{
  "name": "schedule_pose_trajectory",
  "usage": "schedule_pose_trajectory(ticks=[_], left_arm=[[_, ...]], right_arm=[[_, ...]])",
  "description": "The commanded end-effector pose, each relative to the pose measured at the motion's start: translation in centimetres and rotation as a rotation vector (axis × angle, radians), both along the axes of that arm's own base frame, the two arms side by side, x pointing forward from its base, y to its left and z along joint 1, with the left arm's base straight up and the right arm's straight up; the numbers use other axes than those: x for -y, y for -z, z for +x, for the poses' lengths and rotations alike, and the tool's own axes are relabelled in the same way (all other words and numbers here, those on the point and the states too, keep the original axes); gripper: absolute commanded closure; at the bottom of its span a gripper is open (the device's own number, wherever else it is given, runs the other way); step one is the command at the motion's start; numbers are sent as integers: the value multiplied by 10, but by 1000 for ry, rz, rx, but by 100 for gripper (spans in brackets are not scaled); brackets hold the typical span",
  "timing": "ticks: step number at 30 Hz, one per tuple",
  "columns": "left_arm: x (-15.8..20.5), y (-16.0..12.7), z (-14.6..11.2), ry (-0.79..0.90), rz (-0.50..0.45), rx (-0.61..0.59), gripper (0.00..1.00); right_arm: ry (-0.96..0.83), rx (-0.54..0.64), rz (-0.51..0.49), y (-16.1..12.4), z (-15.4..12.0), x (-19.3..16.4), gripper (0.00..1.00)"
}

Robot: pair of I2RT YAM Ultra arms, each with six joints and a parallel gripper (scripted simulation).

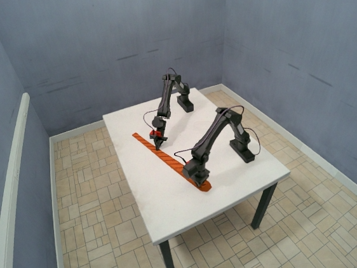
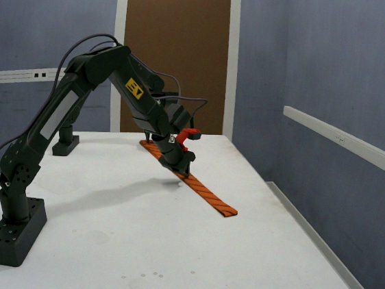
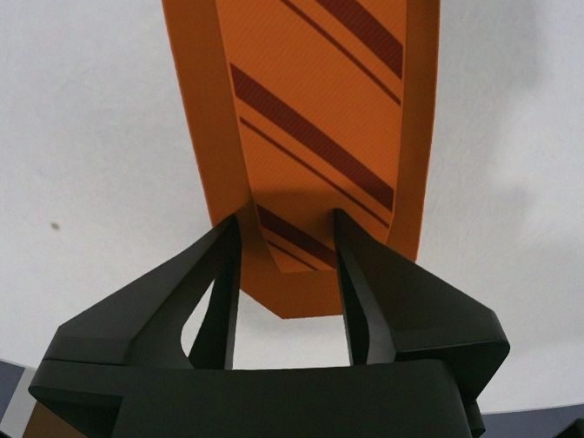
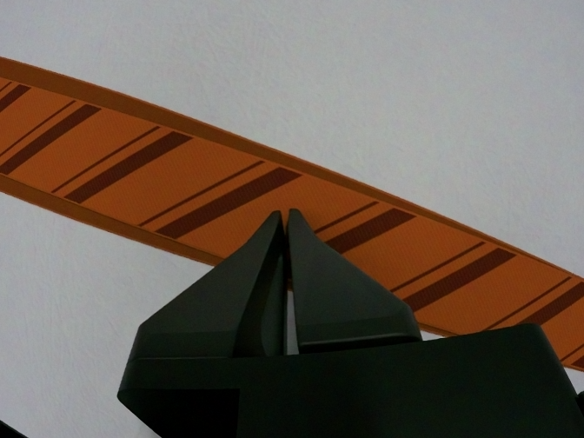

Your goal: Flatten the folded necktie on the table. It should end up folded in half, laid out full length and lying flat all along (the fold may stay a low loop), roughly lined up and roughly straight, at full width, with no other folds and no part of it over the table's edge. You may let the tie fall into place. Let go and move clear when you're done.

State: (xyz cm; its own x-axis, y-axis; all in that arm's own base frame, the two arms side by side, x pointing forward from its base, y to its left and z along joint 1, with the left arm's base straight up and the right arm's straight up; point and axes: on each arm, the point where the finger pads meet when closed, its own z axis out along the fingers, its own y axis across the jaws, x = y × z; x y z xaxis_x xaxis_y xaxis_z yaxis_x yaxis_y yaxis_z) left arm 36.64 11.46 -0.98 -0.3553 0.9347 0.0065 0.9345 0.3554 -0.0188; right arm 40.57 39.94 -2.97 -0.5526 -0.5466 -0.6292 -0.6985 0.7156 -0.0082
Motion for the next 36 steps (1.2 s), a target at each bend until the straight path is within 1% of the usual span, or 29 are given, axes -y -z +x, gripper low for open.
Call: schedule_pose_trajectory(ticks=[1,16,24,29,36], left_arm=[[-2,-2,1,3,1,20,62],[-2,-2,1,3,1,20,62],[-2,-19,1,3,1,20,62],[-2,-22,1,3,1,20,62],[-10,-19,-2,3,1,20,62]], right_arm=[[-1,7,18,-2,0,-1,96],[-1,7,18,-2,0,-1,96],[-1,7,18,-2,0,-1,96],[-1,7,18,-2,0,-1,96],[-1,7,18,-2,0,-1,96]])
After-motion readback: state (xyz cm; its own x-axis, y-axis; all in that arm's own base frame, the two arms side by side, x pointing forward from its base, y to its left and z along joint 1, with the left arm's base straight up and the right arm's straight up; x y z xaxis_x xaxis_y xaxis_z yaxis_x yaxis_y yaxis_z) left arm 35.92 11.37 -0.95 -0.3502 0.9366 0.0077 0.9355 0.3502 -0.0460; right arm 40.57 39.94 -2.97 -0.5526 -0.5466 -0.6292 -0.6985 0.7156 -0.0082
